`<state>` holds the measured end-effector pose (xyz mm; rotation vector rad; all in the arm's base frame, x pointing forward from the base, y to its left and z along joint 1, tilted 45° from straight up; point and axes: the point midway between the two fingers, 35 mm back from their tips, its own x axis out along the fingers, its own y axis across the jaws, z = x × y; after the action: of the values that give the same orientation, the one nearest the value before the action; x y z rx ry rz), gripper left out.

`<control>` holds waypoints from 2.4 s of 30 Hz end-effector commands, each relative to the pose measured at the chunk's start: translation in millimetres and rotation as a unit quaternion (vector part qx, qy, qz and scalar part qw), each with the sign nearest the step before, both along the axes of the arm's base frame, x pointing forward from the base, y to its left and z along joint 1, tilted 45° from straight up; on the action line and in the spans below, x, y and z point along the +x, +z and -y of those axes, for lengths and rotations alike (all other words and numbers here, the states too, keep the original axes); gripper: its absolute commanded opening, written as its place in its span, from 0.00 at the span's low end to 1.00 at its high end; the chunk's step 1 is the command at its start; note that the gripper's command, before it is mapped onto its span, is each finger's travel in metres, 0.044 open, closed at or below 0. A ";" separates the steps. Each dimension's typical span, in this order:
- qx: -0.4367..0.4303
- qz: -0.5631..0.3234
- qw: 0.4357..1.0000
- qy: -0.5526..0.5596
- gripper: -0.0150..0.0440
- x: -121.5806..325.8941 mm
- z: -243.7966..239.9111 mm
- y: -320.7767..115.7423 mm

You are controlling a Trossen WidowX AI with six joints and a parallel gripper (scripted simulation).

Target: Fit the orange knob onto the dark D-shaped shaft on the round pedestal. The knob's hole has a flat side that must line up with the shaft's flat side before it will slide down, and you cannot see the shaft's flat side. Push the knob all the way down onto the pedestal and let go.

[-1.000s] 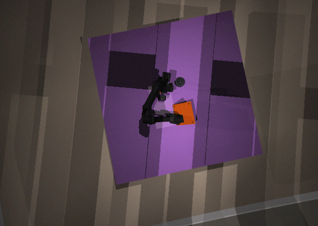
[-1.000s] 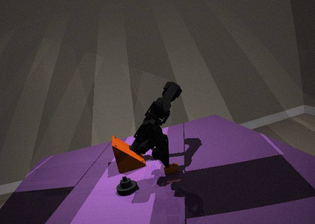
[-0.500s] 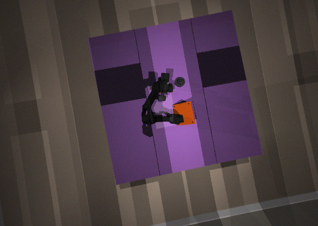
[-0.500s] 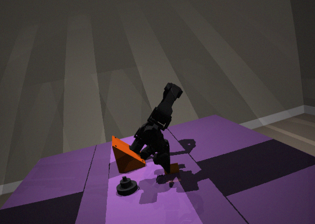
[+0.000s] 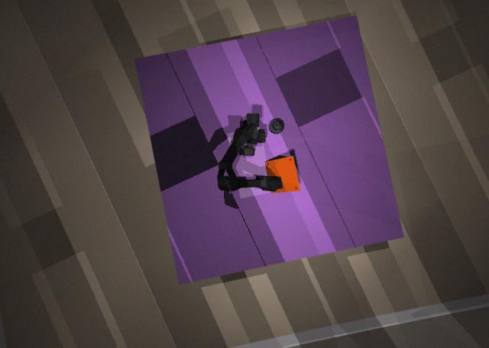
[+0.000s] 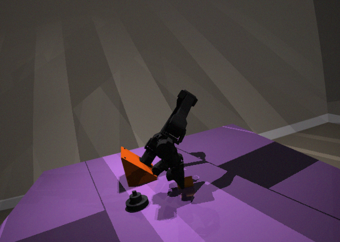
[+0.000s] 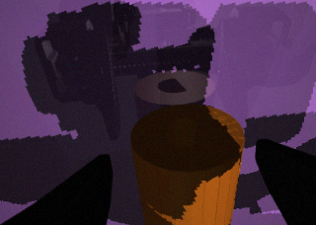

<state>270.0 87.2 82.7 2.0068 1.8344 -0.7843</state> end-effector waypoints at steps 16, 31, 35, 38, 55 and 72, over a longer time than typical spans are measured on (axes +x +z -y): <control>0.003 0.000 1.000 -0.001 0.57 0.4 -0.7 0.4; -0.093 -0.012 0.996 0.013 0.56 1.9 -1.2 12.3; -0.127 -0.017 0.992 0.017 0.56 2.6 -2.1 16.8; -0.152 -0.020 0.988 0.021 0.56 3.2 -3.1 20.1; -0.292 -0.038 0.955 0.040 0.56 6.4 -11.2 37.7; -0.425 -0.056 0.902 0.058 0.56 9.6 -23.8 52.3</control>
<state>279.4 109.4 133.5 1.3271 1.3134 -1.3516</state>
